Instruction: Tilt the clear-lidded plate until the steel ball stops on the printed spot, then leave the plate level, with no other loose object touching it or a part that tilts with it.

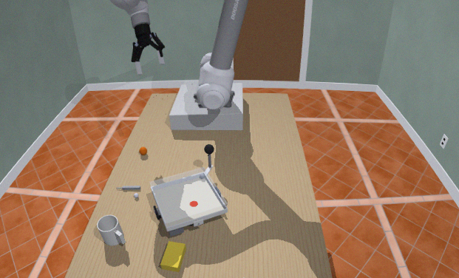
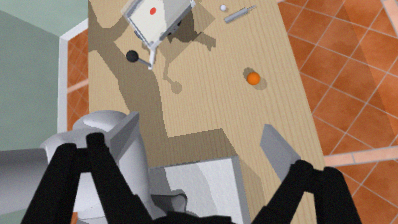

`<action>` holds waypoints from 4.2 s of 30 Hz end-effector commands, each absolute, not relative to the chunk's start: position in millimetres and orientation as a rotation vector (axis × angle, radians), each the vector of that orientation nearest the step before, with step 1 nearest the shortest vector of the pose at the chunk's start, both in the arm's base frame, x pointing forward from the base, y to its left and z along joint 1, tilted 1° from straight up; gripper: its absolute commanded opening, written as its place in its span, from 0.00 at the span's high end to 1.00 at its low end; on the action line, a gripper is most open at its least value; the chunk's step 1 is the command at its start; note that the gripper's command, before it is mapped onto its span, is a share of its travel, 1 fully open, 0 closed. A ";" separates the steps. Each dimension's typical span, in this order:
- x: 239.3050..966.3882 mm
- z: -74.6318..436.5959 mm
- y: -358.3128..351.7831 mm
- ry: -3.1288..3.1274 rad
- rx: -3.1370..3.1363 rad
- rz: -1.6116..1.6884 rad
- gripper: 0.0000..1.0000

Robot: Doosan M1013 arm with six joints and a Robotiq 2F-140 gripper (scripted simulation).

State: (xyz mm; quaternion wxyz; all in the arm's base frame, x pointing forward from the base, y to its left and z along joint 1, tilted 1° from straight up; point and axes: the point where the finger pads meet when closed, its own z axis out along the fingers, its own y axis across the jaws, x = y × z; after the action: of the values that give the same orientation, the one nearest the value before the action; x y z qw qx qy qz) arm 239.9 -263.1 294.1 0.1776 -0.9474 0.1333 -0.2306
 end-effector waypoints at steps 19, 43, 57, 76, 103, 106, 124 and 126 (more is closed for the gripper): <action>240.1 294.0 -263.0 0.376 -2.681 -0.652 0.00; 352.5 215.6 -204.7 -0.420 -2.814 -0.266 0.00; 447.1 162.2 -113.0 -1.135 -2.765 -0.065 0.00; 525.6 110.7 50.1 -1.944 -2.487 0.026 0.00; 527.0 109.3 55.7 -1.966 -2.475 0.026 0.64; 527.0 109.3 55.7 -1.966 -2.475 0.026 0.64; 527.0 108.9 55.7 -1.966 -2.475 0.026 0.64; 527.0 108.5 55.7 -1.966 -2.475 0.026 0.64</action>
State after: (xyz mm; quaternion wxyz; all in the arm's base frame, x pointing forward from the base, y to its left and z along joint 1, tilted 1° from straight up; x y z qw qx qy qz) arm 527.1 55.7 108.8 -0.0097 -0.7829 -0.6220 0.0085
